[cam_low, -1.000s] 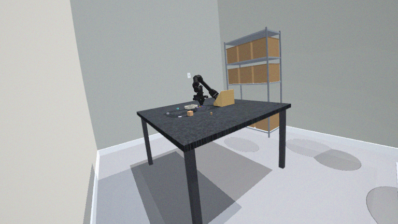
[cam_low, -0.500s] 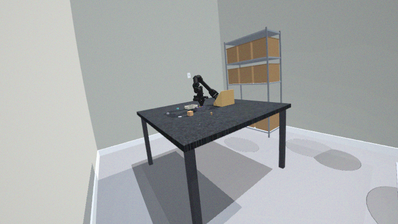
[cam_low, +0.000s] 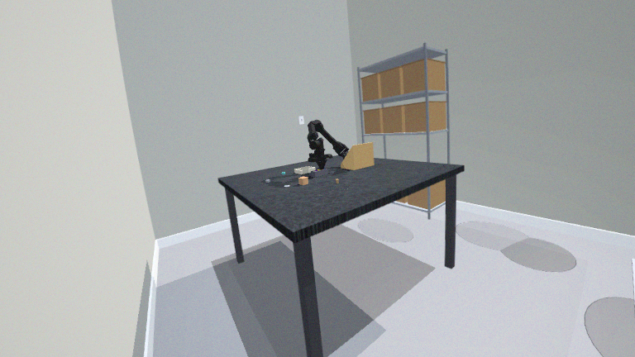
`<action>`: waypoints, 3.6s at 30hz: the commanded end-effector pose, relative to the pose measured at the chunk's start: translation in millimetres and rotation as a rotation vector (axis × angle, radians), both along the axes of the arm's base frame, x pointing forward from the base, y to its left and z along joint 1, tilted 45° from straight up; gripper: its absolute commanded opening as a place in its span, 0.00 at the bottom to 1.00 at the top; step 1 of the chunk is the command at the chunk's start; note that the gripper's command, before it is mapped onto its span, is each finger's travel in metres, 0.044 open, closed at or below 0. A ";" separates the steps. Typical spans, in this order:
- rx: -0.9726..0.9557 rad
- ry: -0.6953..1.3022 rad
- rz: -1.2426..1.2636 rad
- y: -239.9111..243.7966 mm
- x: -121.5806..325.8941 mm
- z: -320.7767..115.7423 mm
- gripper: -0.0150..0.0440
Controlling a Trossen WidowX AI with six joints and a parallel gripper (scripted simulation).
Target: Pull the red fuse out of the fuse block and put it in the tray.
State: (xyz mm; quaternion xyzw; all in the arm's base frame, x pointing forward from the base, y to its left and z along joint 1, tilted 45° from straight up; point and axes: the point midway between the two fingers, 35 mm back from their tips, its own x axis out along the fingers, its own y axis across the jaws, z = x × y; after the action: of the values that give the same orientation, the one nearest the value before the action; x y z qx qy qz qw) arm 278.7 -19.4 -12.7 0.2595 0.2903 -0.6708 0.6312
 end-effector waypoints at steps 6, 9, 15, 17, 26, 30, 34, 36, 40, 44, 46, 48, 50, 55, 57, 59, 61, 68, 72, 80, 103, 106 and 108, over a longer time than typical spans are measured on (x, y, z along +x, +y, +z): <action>0.000 -0.001 0.000 0.1 0.3 0.2 0.26; 0.000 -0.001 0.000 0.2 0.3 0.2 0.25; 0.000 -0.001 0.000 2.0 0.6 2.0 0.25; 0.000 0.000 0.001 2.7 0.7 2.6 0.25; 0.000 0.000 0.001 5.9 1.2 5.7 0.25; 0.000 0.000 0.002 7.3 1.4 7.0 0.25; 0.000 0.001 0.002 8.6 1.6 8.4 0.25; 0.000 0.001 0.002 9.3 1.7 9.1 0.25; 0.000 0.001 0.002 10.7 1.8 10.5 0.25; 0.000 0.001 0.003 12.1 2.0 11.8 0.25; 0.000 0.001 0.003 12.8 2.0 12.5 0.25; 0.000 0.001 0.003 13.5 2.1 13.2 0.25; 0.000 0.001 0.003 14.2 2.2 13.9 0.25; 0.000 0.002 0.003 15.9 2.3 15.7 0.25; 0.000 0.002 0.004 16.6 2.3 16.4 0.25; 0.000 0.002 0.004 17.3 2.4 17.1 0.25; 0.000 0.002 0.004 18.0 2.4 17.8 0.25; 0.000 0.003 0.004 20.4 2.5 20.3 0.25; 0.000 0.003 0.005 21.8 2.6 21.8 0.25; -0.001 0.003 0.005 24.5 2.6 24.6 0.25; -0.001 0.004 0.006 42.2 4.1 42.7 0.25; 0.000 0.004 0.006 41.7 4.5 43.6 0.25; 0.004 0.004 0.007 35.8 7.5 49.8 0.25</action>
State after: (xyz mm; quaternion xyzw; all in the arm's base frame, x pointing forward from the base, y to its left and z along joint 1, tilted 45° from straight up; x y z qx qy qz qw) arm 282.4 20.5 30.1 0.2542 0.2930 -0.6697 0.6332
